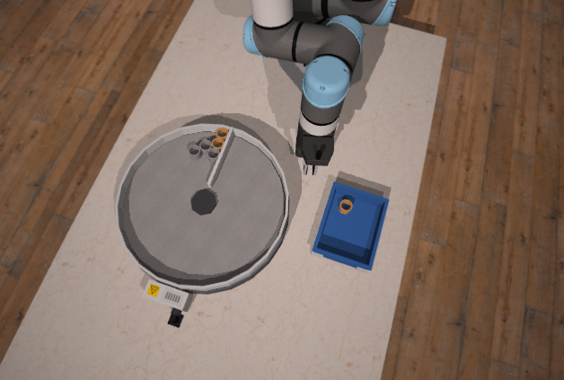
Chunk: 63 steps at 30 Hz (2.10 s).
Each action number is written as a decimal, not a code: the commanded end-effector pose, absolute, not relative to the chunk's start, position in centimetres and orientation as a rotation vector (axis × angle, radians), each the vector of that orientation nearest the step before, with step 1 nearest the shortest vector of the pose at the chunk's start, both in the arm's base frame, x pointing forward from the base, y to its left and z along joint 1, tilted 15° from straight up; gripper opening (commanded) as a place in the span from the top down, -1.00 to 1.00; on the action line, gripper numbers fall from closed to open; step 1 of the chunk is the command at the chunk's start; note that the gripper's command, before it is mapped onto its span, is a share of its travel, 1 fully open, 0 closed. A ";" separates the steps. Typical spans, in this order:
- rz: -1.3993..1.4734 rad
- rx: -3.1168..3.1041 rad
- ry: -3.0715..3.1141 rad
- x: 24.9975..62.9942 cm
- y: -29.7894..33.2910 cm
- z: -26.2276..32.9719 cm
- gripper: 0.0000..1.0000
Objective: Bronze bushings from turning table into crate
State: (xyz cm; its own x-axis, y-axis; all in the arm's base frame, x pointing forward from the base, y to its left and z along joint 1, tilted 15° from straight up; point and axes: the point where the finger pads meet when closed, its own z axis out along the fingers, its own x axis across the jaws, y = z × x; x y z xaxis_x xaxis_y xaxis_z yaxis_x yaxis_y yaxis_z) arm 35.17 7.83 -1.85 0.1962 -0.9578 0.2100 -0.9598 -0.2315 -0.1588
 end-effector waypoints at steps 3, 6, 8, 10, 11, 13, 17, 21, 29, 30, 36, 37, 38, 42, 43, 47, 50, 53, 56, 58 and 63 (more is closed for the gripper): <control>0.417 2.424 -1.943 34.4 4.8 -1.5 0.21; 0.417 2.424 -1.943 33.9 2.8 -1.3 0.21; 0.417 2.424 -1.943 33.9 2.8 -1.3 0.21; 0.417 2.424 -1.943 33.9 2.8 -1.3 0.21; 0.417 2.424 -1.943 33.9 2.8 -1.3 0.21; 0.417 2.424 -1.943 33.9 2.8 -1.3 0.21; 0.417 2.424 -1.943 33.9 2.8 -1.3 0.21; 0.418 2.420 -1.944 32.8 -1.2 -0.9 0.21; 0.417 2.420 -1.944 32.5 -2.2 -0.8 0.21; 0.417 2.420 -1.944 32.5 -2.2 -0.8 0.21; 0.418 2.420 -1.943 33.1 0.0 -1.0 0.21; 0.418 2.420 -1.943 32.9 -1.1 -0.9 0.21; 0.418 2.420 -1.943 32.6 -2.1 -0.8 0.21; 0.418 2.420 -1.943 32.3 -3.1 -0.7 0.21; 0.418 2.420 -1.943 32.3 -3.1 -0.7 0.21; 0.418 2.420 -1.943 32.3 -3.1 -0.7 0.21; 0.418 2.420 -1.943 32.3 -3.1 -0.7 0.21; 0.418 2.420 -1.942 33.1 -0.2 -1.0 0.21; 0.418 2.420 -1.942 32.3 -3.2 -0.7 0.21; 0.418 2.420 -1.942 32.3 -3.2 -0.7 0.21; 0.418 2.420 -1.942 32.3 -3.2 -0.7 0.21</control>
State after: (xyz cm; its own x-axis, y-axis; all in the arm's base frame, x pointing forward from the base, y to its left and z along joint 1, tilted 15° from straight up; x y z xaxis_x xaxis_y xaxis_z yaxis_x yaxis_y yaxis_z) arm 33.60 1.78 -1.25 0.1948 -0.9575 0.2126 -0.9603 -0.2303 -0.1572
